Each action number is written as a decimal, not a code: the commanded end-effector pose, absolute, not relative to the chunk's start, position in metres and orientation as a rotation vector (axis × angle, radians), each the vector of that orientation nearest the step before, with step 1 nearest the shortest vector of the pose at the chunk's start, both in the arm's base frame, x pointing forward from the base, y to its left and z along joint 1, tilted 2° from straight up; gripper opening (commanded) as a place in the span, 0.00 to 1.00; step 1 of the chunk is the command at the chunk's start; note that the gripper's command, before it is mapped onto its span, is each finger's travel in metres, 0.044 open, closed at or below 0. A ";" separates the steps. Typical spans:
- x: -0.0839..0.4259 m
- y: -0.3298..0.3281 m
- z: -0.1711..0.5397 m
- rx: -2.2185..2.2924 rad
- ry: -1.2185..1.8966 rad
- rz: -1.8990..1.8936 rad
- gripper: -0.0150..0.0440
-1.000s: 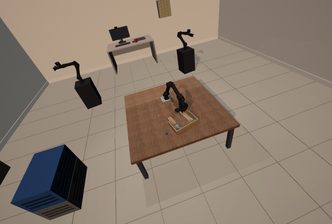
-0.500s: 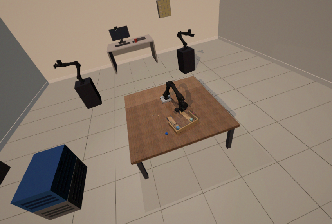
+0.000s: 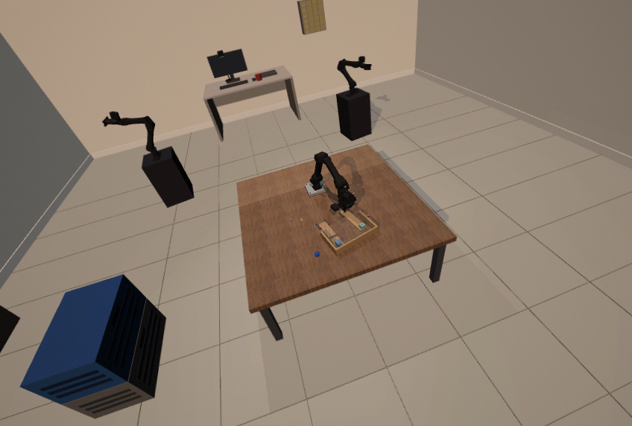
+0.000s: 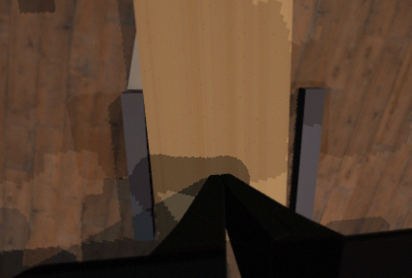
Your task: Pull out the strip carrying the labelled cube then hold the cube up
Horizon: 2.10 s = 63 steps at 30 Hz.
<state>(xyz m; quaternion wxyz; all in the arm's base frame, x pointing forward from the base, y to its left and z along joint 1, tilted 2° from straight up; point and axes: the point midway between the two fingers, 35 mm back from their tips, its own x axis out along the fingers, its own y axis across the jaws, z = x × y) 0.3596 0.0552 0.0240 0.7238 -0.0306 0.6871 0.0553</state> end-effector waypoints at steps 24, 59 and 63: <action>0.313 0.051 0.018 -0.066 1.543 0.119 0.25; 0.260 0.047 0.015 -0.066 1.547 0.119 0.25; 0.255 0.046 0.015 -0.066 1.547 0.119 0.25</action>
